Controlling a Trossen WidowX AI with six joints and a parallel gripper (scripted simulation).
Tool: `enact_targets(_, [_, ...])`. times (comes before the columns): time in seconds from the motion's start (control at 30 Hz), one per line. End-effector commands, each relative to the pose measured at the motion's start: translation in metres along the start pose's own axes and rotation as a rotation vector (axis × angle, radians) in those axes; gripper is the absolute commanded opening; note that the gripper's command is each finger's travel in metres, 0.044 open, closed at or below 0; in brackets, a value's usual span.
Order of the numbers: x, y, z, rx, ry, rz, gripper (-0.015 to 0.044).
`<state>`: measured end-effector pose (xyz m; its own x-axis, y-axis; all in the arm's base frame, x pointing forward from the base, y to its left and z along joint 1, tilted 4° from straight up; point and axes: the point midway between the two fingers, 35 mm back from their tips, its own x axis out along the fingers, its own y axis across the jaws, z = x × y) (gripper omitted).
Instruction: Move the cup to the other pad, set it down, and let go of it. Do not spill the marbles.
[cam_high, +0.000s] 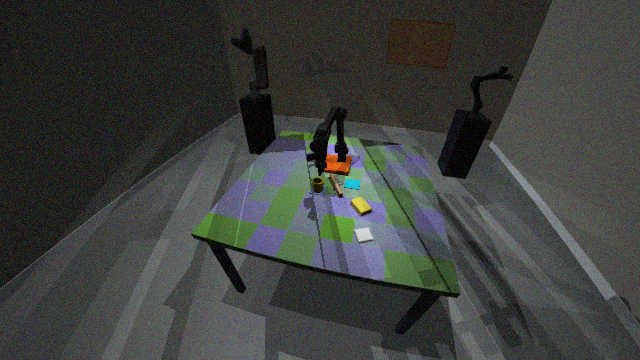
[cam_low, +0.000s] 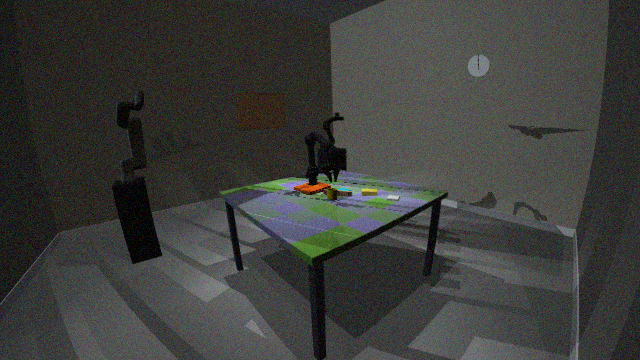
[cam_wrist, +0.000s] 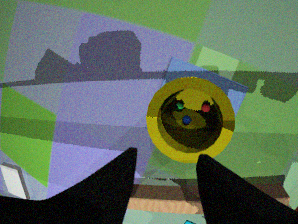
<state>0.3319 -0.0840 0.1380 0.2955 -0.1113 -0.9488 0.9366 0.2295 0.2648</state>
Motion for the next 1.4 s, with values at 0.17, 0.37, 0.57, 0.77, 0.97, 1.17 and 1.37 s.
enact_targets(0.17, [0.015, -0.032, 0.004, 0.238, 0.064, -0.270, 0.0167])
enact_targets(0.37, [0.015, -0.032, 0.004, 0.238, 0.064, -0.270, 0.0167])
enact_targets(0.57, [0.022, -0.033, 0.004, 0.238, 0.064, -0.270, 0.0167])
enact_targets(0.77, [0.032, -0.035, 0.003, 0.238, 0.063, -0.270, 0.0167])
enact_targets(0.97, [0.042, -0.037, 0.002, 0.238, 0.063, -0.270, 0.0167])
enact_targets(1.17, [0.051, -0.040, 0.001, 0.238, 0.063, -0.270, 0.0167])
enact_targets(1.37, [0.060, -0.043, 0.000, 0.238, 0.063, -0.270, 0.0167])
